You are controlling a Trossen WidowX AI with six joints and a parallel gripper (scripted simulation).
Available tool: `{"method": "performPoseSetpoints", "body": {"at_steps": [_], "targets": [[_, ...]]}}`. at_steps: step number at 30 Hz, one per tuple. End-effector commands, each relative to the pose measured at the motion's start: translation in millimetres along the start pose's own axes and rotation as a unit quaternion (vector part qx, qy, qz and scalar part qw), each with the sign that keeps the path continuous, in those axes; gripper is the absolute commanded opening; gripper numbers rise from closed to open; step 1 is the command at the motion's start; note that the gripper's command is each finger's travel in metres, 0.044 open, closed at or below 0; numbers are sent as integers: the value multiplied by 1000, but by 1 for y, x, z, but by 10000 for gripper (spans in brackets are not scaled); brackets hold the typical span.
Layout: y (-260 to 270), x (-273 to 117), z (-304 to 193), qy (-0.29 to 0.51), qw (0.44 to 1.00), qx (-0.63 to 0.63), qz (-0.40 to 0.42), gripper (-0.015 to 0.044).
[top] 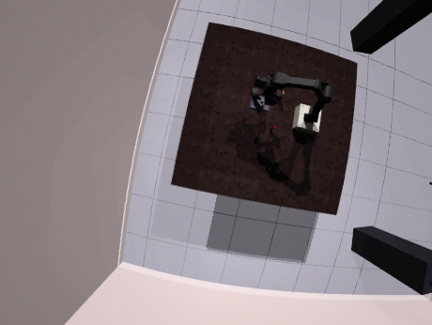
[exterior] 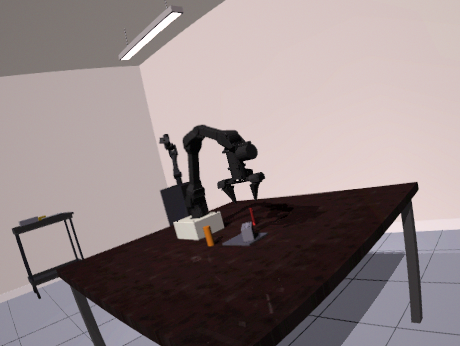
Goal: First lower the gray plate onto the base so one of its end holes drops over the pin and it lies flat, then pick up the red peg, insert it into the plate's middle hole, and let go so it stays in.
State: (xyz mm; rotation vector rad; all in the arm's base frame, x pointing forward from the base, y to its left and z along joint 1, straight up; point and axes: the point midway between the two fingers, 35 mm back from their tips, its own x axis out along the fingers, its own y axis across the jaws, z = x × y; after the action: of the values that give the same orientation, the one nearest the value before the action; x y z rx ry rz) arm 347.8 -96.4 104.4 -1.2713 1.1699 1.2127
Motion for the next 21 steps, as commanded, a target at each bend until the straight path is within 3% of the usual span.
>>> {"method": "performPoseSetpoints", "body": {"at_steps": [1, 21], "targets": [[11, -1, 47, -3, 949, 314, 3, 440], [37, 0, 111, -3, 730, 683, 6, 440]]}}
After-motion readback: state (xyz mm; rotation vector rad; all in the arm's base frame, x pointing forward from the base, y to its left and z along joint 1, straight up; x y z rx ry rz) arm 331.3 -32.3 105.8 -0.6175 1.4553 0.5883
